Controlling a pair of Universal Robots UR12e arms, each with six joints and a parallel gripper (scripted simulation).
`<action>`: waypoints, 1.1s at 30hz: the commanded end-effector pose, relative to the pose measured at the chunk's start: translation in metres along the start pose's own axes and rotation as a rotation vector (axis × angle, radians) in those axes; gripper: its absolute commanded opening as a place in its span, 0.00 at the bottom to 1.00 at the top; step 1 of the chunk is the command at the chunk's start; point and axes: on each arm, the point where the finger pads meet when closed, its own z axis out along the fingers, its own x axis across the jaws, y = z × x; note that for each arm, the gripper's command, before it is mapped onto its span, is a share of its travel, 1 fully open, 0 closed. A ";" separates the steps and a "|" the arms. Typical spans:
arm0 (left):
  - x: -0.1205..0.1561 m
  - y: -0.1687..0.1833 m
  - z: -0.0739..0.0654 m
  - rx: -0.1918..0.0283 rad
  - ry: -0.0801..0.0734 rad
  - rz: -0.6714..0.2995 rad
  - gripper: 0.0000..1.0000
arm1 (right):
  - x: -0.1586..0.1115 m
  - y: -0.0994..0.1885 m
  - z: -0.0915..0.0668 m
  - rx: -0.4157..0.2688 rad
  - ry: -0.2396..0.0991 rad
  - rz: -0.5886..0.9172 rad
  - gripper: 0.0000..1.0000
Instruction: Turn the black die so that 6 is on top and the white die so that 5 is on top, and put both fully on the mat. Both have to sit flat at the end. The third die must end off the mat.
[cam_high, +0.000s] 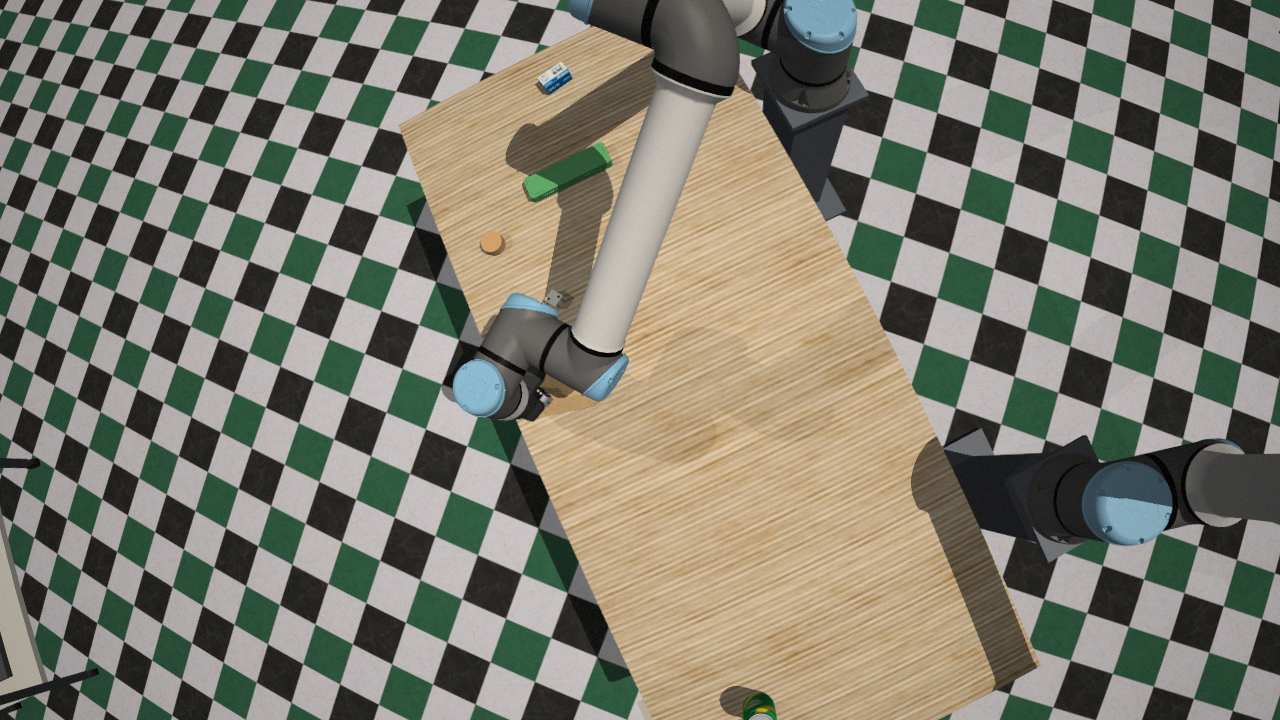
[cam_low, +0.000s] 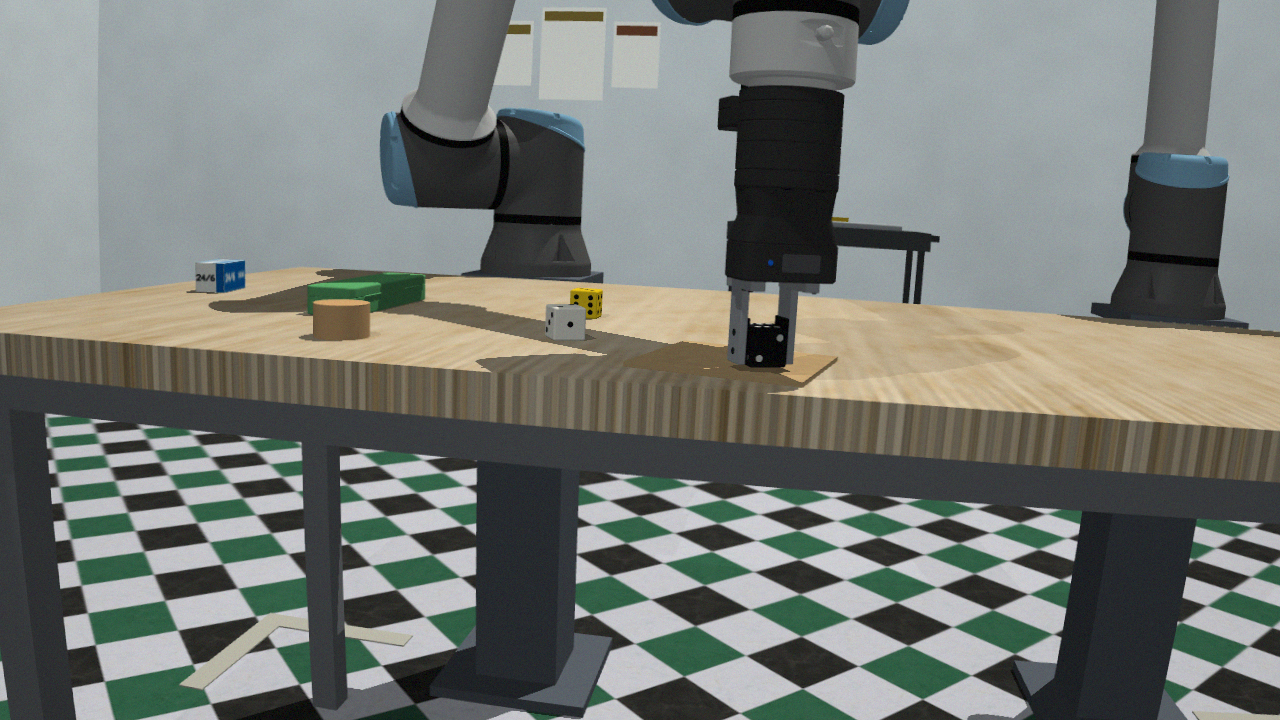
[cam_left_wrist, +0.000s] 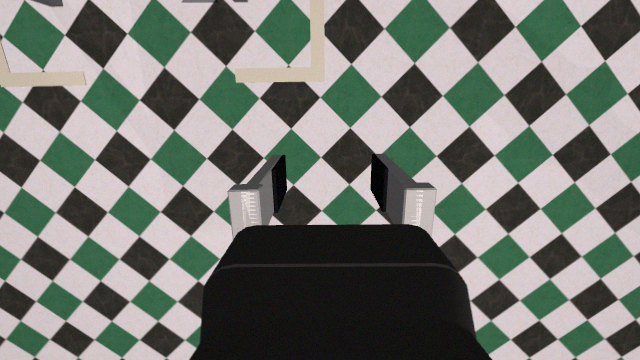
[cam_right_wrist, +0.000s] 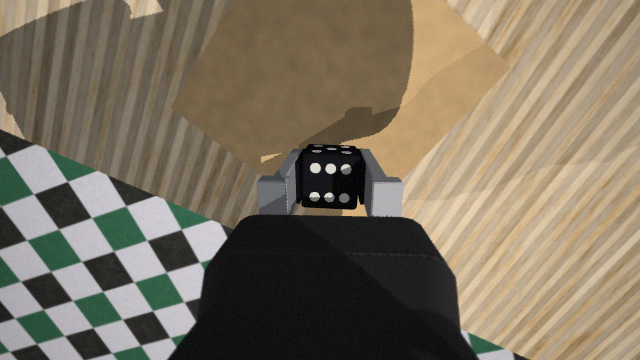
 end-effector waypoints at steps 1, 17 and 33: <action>0.000 0.001 -0.001 -0.001 0.000 0.000 1.00 | 0.000 0.001 -0.001 -0.002 0.000 0.000 0.57; 0.000 0.001 -0.001 -0.001 0.000 0.000 1.00 | 0.000 0.001 0.000 -0.002 0.000 0.000 0.57; 0.000 0.001 -0.001 -0.001 0.000 0.000 1.00 | 0.000 0.001 0.002 -0.002 0.000 0.000 0.57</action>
